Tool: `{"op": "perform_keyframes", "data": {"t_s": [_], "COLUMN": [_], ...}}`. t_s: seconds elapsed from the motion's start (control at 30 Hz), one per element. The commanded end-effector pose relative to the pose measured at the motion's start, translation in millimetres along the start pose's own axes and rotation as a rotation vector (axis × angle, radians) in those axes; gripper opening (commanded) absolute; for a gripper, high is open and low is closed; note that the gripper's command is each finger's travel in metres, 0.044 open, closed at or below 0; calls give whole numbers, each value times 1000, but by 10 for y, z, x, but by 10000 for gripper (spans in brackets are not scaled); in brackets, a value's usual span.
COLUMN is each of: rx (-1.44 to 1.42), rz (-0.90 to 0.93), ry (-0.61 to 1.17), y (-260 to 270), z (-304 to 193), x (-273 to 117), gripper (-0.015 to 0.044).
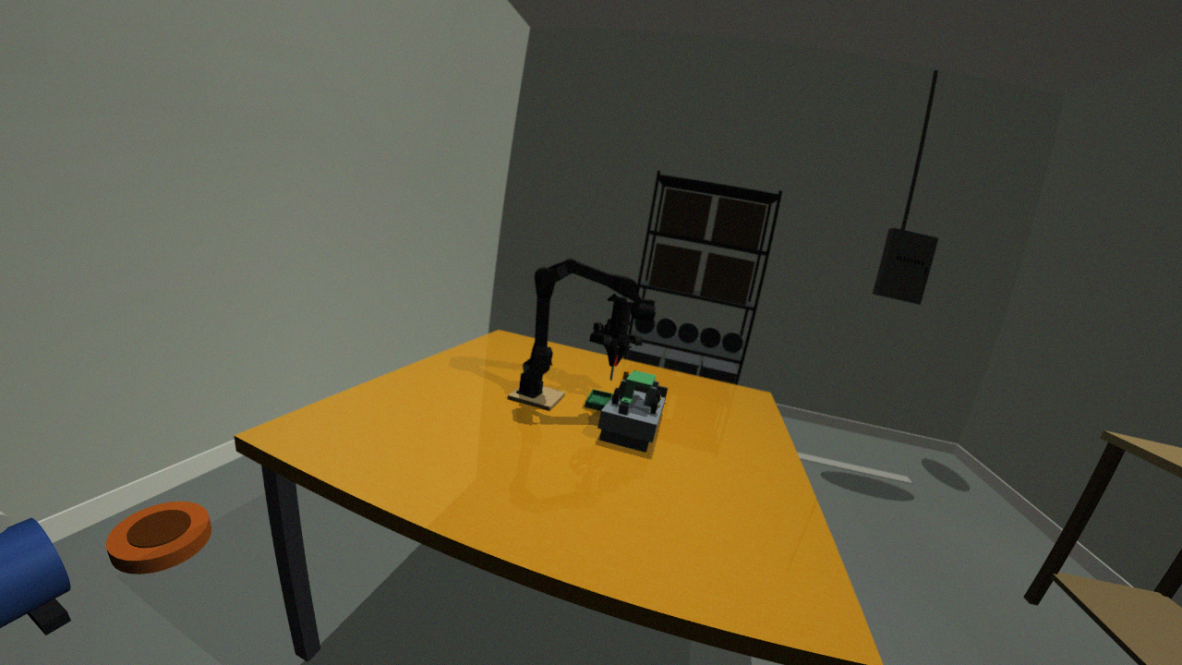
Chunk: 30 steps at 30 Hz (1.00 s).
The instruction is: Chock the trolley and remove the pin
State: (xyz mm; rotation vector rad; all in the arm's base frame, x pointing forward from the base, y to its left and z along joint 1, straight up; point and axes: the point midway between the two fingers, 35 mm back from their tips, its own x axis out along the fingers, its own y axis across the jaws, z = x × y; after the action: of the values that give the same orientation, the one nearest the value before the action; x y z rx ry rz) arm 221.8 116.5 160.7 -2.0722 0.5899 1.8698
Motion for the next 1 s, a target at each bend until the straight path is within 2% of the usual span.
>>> {"op": "perform_keyframes", "data": {"t_s": [0.0, 0.53, 0.97], "rx": [-109, -577, -634], "rz": [-19, -96, -105], "ry": [-18, -67, -74], "y": [4, 21, 88], "z": [-6, -34, 88], "x": [-5, -7, 100], "gripper": [0, 0, 0]}}
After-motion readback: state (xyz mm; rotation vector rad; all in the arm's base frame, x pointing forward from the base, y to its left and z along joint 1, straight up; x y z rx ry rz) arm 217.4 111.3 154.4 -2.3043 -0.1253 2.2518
